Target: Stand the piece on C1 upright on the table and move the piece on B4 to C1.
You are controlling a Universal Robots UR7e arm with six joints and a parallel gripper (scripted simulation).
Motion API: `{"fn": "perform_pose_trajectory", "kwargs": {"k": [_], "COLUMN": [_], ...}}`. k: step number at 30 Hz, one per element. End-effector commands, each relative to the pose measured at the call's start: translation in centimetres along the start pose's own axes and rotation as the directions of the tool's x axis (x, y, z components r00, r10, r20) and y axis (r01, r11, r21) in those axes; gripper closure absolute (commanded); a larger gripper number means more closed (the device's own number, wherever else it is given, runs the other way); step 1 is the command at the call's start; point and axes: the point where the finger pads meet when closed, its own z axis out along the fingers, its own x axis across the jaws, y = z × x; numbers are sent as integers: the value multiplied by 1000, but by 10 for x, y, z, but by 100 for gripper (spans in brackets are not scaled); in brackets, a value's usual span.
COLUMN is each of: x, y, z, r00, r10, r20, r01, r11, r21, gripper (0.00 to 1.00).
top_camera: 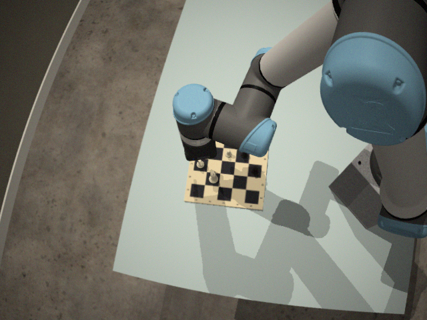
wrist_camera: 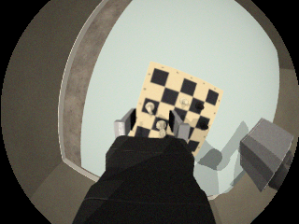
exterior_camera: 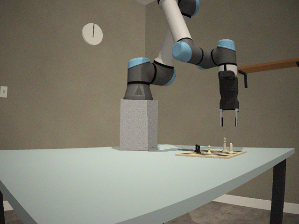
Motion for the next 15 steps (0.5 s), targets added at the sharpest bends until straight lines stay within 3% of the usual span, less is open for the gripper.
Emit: {"fn": "perform_pose_trajectory", "kwargs": {"k": [1,15], "x": [-2,-6], "y": [1,5], "z": [1,3], "r00": [995,957], "r10": [-101,-289], "r20": [5,6], "r01": [101,289], "r11": [995,957], "r21": [-3,-2], "gripper": [0,0]}}
